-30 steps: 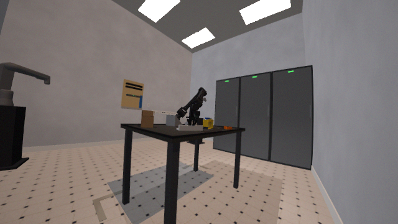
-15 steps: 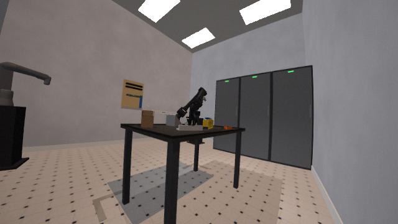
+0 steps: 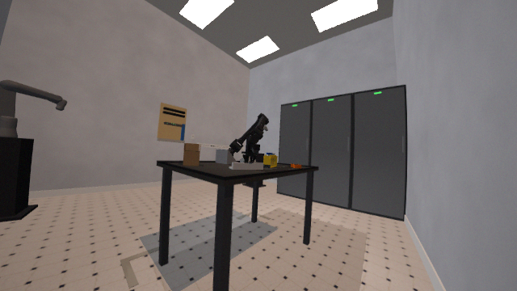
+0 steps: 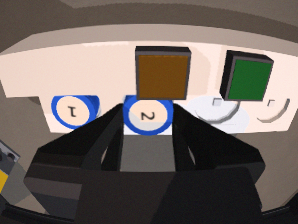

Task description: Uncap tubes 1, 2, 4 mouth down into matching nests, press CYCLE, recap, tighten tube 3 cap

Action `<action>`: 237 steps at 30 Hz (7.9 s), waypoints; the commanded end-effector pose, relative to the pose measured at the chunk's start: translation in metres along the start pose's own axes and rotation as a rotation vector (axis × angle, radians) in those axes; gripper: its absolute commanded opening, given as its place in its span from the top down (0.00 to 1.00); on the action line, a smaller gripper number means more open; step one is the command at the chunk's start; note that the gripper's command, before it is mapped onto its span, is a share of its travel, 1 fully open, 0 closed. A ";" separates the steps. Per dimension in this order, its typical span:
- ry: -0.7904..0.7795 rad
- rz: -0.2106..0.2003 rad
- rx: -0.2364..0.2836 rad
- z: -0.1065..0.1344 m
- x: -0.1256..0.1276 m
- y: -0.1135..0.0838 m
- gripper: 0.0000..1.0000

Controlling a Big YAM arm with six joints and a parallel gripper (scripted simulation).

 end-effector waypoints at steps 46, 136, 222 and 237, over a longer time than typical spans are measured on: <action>-0.018 0.000 -0.029 -0.017 0.000 -0.022 0.53; 1.655 0.021 0.011 0.114 0.202 -0.113 0.51; 1.055 0.010 0.009 0.111 0.207 -0.084 1.00; 0.502 0.006 0.012 0.111 0.208 -0.086 1.00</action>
Point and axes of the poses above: the point where the finger pads meet when closed, its own y axis out along the fingers, its own x axis across the jaws, z = x × y, the point moved 3 cm from there along -y, back along the fingers, and after that the axes turned 7 degrees about y, right-handed, at the moved point
